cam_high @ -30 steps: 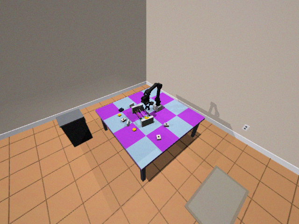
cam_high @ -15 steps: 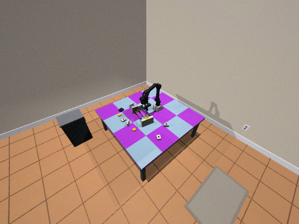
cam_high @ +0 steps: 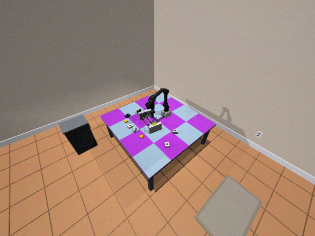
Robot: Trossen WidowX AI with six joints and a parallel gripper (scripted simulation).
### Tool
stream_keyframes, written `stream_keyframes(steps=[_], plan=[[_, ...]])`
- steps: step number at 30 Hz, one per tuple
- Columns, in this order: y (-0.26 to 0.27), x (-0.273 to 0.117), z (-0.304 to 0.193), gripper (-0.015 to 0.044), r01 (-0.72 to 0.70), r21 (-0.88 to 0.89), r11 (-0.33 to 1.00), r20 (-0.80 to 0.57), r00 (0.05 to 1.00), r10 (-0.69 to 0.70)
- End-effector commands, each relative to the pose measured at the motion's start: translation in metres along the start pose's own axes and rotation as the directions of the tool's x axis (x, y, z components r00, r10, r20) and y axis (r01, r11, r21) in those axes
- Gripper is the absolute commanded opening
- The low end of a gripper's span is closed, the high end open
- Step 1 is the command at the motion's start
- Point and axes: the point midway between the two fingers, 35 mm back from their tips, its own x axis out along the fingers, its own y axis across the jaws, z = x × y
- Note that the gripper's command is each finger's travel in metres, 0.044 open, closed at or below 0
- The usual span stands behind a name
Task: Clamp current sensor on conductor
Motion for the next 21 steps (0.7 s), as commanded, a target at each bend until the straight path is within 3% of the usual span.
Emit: stream_keyframes(steps=[1, 11, 21], plan=[[0.003, 0.001, 0.006, 0.0000, -0.003, 0.150, 0.989, -0.003, 1.000, 0.004], [0.008, 0.004, 0.021, 0.0000, -0.003, 0.492, 0.871, -0.002, 1.000, 0.004], [0.013, 0.008, 0.035, 0.0000, -0.002, 0.770, 0.639, -0.001, 1.000, 0.005]])
